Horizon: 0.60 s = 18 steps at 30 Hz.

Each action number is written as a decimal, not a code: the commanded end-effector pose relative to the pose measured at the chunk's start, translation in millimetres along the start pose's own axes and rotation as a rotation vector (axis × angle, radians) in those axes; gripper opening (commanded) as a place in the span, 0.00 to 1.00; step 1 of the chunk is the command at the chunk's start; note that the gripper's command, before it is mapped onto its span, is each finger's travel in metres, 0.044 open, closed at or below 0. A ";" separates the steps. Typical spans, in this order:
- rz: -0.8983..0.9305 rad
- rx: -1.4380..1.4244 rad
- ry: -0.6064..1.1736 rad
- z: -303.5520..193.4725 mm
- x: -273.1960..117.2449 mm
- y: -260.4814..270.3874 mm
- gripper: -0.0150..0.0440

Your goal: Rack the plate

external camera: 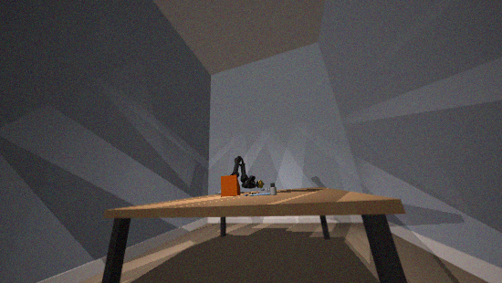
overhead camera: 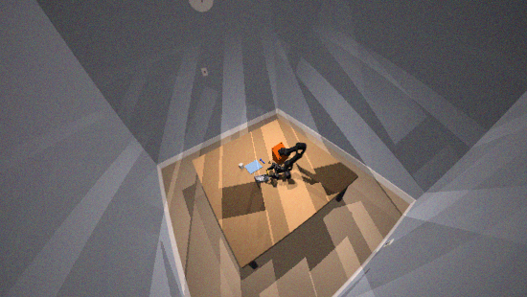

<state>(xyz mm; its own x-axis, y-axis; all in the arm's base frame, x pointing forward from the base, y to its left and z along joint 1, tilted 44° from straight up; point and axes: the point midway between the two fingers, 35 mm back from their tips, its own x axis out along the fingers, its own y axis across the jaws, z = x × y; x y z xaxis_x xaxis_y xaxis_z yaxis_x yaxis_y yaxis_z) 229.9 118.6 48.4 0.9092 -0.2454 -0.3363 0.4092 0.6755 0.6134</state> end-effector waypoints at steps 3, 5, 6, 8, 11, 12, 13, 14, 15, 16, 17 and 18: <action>-0.003 -0.001 -0.001 -5.9 7.2 -0.8 0.25; -0.002 -0.001 -0.001 -6.3 10.9 -0.6 0.25; -0.002 -0.001 0.000 -6.4 12.9 -0.6 0.25; 0.000 0.000 0.000 -6.5 16.2 -0.4 0.25; 0.000 0.000 0.000 -6.5 17.4 -0.3 0.25; 0.000 0.000 0.000 -6.5 17.4 -0.3 0.25; 0.000 0.000 0.000 -6.5 18.1 -0.3 0.25; 0.001 0.001 0.001 -6.5 19.7 -0.3 0.25; 0.001 0.001 0.001 -6.5 22.1 -0.2 0.25; 0.002 0.002 0.002 -6.4 24.2 -0.1 0.25; 0.003 0.002 0.002 -6.3 25.4 0.0 0.25; 0.003 0.003 0.002 -6.3 25.8 0.0 0.25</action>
<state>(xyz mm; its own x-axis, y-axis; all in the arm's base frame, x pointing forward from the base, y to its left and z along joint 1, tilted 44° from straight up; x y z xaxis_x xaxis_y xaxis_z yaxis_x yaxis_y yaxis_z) 249.9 118.9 36.2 0.9111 -0.2386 -0.3361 0.4046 0.6732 0.6189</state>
